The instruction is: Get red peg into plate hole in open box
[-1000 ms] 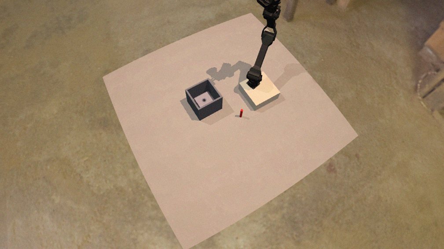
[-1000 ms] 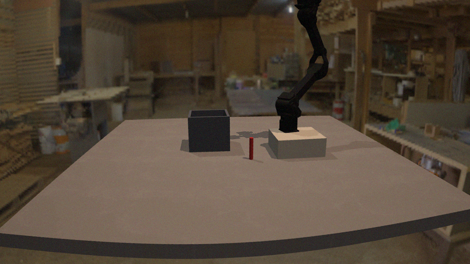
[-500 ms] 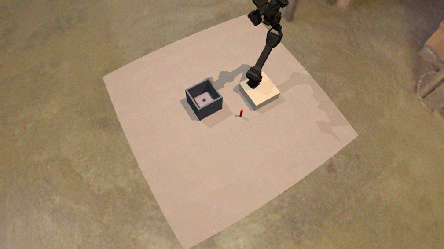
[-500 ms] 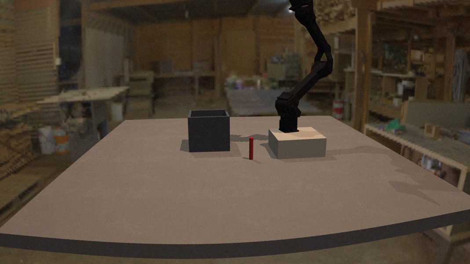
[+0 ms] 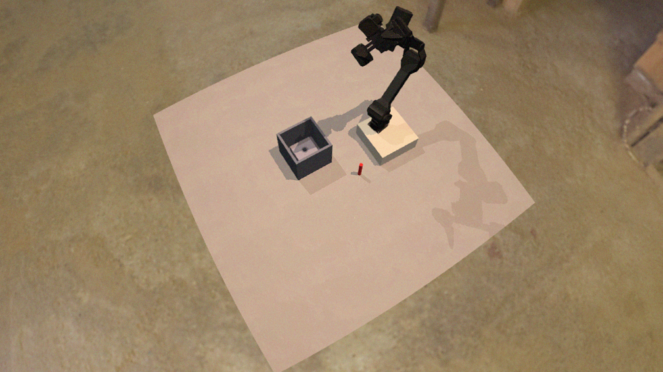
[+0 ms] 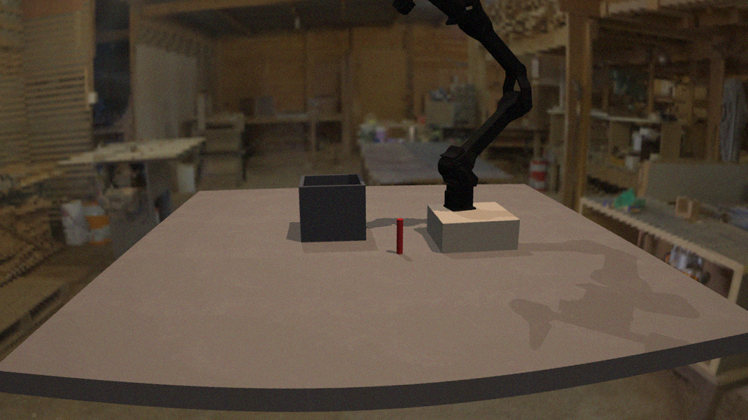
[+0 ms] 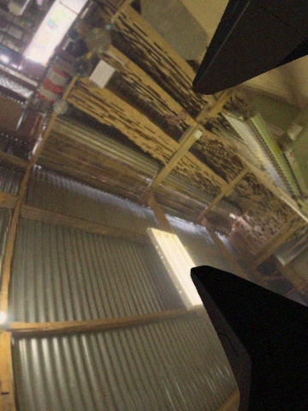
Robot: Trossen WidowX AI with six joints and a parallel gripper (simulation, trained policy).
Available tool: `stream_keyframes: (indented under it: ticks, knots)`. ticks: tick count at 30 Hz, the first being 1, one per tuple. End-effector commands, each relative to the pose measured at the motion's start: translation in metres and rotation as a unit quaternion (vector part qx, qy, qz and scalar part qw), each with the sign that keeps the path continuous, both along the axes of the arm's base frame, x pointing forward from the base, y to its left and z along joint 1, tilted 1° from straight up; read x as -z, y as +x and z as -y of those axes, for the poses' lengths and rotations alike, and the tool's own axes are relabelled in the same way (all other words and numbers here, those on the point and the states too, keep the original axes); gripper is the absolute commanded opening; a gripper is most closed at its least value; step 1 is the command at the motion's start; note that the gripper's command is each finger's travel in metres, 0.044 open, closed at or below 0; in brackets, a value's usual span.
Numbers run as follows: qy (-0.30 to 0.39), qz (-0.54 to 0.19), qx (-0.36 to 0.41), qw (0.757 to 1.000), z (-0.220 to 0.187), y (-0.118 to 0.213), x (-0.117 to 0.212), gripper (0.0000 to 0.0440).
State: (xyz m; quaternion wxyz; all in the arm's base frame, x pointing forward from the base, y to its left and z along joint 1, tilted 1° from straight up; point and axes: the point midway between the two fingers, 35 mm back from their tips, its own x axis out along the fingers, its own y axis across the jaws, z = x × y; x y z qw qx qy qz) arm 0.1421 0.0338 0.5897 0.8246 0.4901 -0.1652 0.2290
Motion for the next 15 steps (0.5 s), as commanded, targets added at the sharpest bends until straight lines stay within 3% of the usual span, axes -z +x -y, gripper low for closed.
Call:
stream_keyframes:
  ticks: [1, 15]
  knots:
    - [-0.002, -0.048, 0.003, 0.999, 0.0, 0.024, 0.02, 0.044]
    - [0.021, -0.257, 0.011, 0.966, 0.008, 0.087, 0.115, 0.044]
